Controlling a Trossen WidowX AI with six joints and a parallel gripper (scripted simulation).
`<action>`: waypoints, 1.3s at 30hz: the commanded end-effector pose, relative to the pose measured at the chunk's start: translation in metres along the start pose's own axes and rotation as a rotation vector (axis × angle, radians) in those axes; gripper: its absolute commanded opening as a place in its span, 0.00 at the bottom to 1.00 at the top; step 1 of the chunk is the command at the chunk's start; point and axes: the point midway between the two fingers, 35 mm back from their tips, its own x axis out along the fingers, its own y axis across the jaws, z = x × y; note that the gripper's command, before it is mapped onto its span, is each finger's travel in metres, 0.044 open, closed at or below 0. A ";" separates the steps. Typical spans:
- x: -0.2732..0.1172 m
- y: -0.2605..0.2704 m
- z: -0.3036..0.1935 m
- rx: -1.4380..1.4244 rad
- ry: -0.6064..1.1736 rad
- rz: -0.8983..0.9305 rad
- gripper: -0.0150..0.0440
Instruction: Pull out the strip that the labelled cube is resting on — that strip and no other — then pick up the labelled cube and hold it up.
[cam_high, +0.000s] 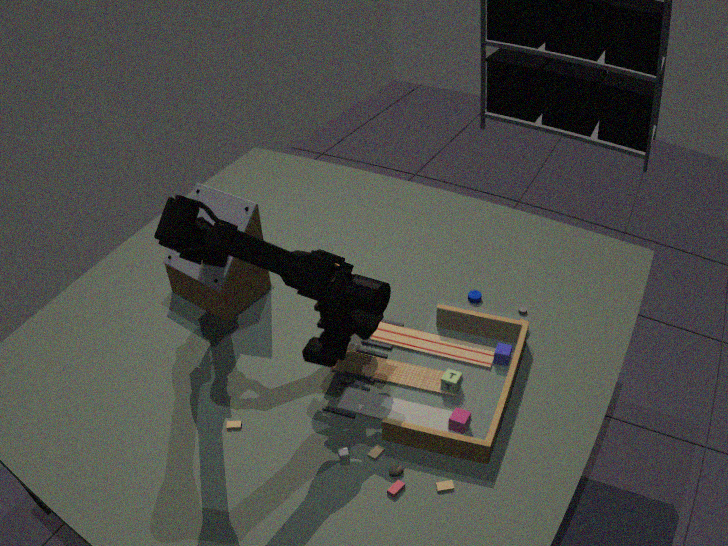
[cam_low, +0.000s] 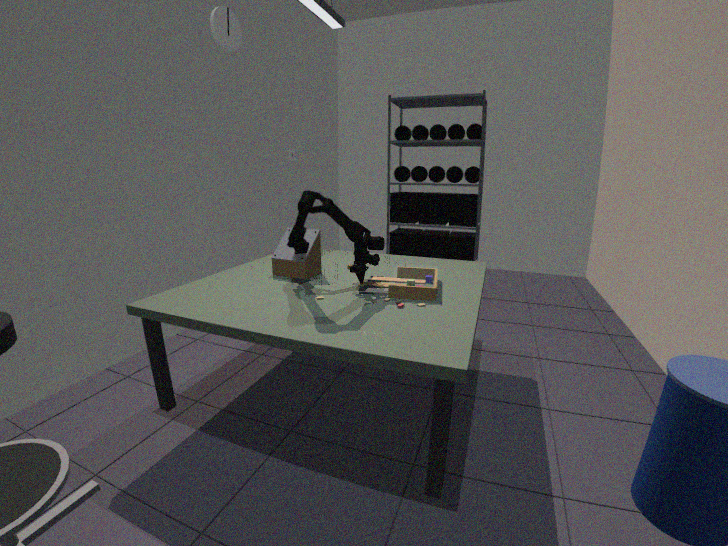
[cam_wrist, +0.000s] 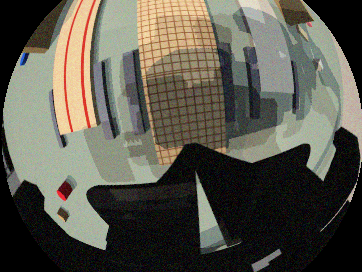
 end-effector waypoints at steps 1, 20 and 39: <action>0.004 0.000 -0.013 -0.010 0.022 -0.003 0.25; 0.005 0.001 -0.042 -0.012 0.023 -0.003 0.25; 0.006 0.001 -0.069 -0.013 0.025 -0.003 0.25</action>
